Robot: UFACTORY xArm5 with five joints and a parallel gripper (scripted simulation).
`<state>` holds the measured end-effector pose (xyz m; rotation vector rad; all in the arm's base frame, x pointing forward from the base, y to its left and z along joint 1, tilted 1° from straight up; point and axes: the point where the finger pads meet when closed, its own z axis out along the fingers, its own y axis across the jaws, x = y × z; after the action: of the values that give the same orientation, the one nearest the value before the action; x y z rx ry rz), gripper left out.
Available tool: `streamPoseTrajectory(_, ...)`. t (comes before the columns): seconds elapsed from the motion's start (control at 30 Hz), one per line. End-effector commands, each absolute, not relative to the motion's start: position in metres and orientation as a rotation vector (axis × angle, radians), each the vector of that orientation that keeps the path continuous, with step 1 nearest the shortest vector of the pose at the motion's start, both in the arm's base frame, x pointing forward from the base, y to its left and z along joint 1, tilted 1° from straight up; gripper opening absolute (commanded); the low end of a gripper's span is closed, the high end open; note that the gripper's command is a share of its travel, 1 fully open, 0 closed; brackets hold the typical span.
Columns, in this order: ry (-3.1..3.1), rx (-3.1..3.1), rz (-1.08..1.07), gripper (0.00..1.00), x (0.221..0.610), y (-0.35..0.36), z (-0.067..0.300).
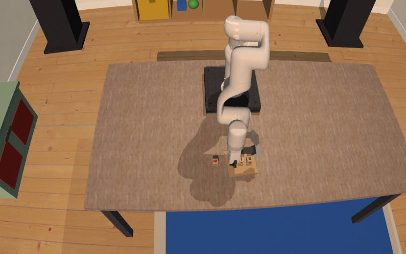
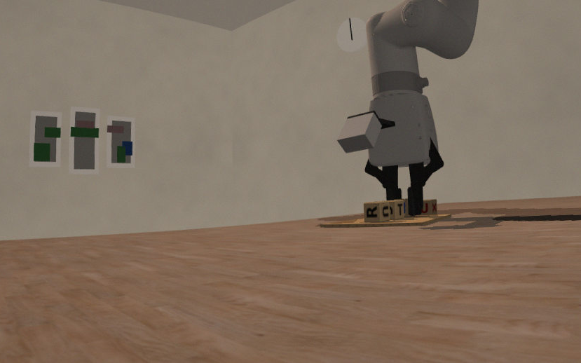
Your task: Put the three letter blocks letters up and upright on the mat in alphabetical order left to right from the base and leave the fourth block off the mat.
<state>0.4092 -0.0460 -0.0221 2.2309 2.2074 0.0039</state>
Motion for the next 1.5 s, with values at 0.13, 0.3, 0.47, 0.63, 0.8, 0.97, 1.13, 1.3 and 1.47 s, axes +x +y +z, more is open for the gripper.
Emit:
streamPoseTrajectory(0.13,2.206,2.229,0.007,0.21,0.4105,-0.0461,-0.0211)
streamPoseTrajectory(0.3,2.206,2.229,0.007,0.21,0.4105,-0.0461,-0.0211)
streamPoseTrajectory(0.47,2.206,2.229,0.007,0.26,0.4105,-0.0461,-0.0211)
streamPoseTrajectory(0.63,2.206,2.229,0.007,0.3,0.4105,-0.0461,-0.0211)
streamPoseTrajectory(0.8,2.206,2.229,0.007,0.34,0.4105,-0.0461,-0.0211)
streamPoseTrajectory(0.97,2.206,2.229,0.007,0.42,0.4105,-0.0461,-0.0211)
streamPoseTrajectory(1.13,2.206,2.229,0.007,0.42,0.4105,-0.0461,-0.0211)
streamPoseTrajectory(1.3,2.206,2.229,0.007,0.42,0.4105,-0.0461,-0.0211)
streamPoseTrajectory(1.47,2.206,2.229,0.007,0.42,0.4105,-0.0462,-0.0162)
